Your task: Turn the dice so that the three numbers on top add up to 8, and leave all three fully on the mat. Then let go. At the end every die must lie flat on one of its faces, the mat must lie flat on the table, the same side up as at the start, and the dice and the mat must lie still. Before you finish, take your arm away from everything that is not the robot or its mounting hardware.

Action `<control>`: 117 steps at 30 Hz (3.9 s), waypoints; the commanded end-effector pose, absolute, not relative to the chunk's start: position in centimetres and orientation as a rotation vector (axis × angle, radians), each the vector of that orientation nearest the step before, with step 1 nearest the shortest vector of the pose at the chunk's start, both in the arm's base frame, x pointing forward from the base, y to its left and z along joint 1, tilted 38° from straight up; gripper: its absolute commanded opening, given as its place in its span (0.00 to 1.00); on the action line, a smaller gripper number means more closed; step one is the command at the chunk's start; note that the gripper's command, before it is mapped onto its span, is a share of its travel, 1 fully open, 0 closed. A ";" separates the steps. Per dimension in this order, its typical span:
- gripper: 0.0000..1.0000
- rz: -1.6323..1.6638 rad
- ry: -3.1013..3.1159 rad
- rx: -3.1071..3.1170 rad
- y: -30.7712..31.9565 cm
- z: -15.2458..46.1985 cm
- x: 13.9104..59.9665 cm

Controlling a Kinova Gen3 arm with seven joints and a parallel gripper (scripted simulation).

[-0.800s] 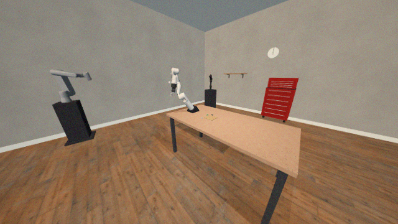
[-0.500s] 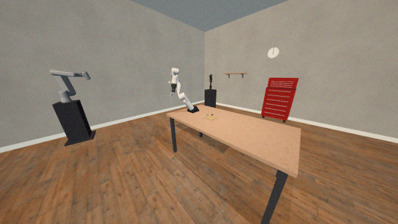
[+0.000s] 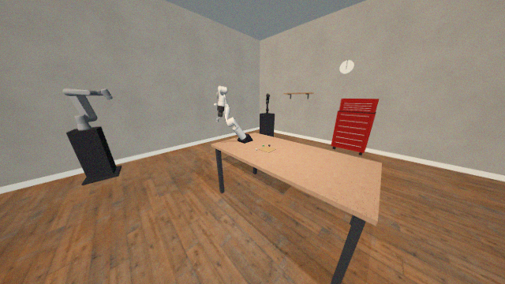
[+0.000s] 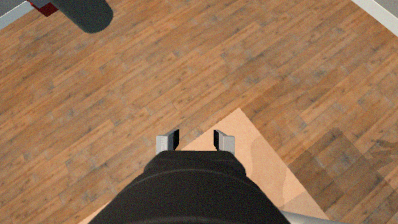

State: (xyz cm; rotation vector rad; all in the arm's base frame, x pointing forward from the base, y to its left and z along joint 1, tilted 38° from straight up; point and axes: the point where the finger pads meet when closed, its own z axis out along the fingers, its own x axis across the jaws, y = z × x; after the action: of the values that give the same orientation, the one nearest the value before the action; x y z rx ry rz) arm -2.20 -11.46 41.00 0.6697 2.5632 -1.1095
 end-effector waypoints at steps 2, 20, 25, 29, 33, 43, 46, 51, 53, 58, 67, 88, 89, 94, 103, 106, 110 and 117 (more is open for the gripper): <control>1.00 -1.098 2.528 0.700 -10.6 41.1 -1.2; 1.00 -0.983 2.250 0.962 -1.4 38.1 11.9; 1.00 -0.921 2.180 1.068 0.9 34.9 17.7; 1.00 -0.885 2.151 1.127 1.8 32.9 20.7; 1.00 -0.827 2.112 1.225 2.7 29.4 24.8; 1.00 -0.695 2.034 1.465 3.2 20.9 32.2; 1.00 -0.663 2.014 1.527 3.2 18.9 33.6; 1.00 -0.605 1.972 1.641 3.1 15.3 35.8; 1.00 -0.592 1.961 1.668 3.0 14.5 36.3; 1.00 -0.578 1.951 1.695 3.0 13.7 36.7; 1.00 -0.578 1.950 1.695 3.0 13.6 36.8; 1.00 -0.578 1.950 1.695 1.5 11.8 37.1; 1.00 -0.578 1.950 1.695 1.2 11.3 37.1; 1.00 -0.578 1.950 1.695 -0.4 9.1 37.5; 1.00 -0.578 1.950 1.695 -3.2 5.4 38.1; 1.00 -0.578 1.950 1.695 -3.7 4.7 38.2; 1.00 -0.578 1.950 1.695 -3.8 4.6 38.2; 1.00 -0.578 1.950 1.695 -3.8 4.6 38.2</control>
State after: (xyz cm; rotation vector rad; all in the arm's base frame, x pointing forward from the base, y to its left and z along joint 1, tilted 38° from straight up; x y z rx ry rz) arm 38.16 -3.59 4.59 1.6993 1.9494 -0.5778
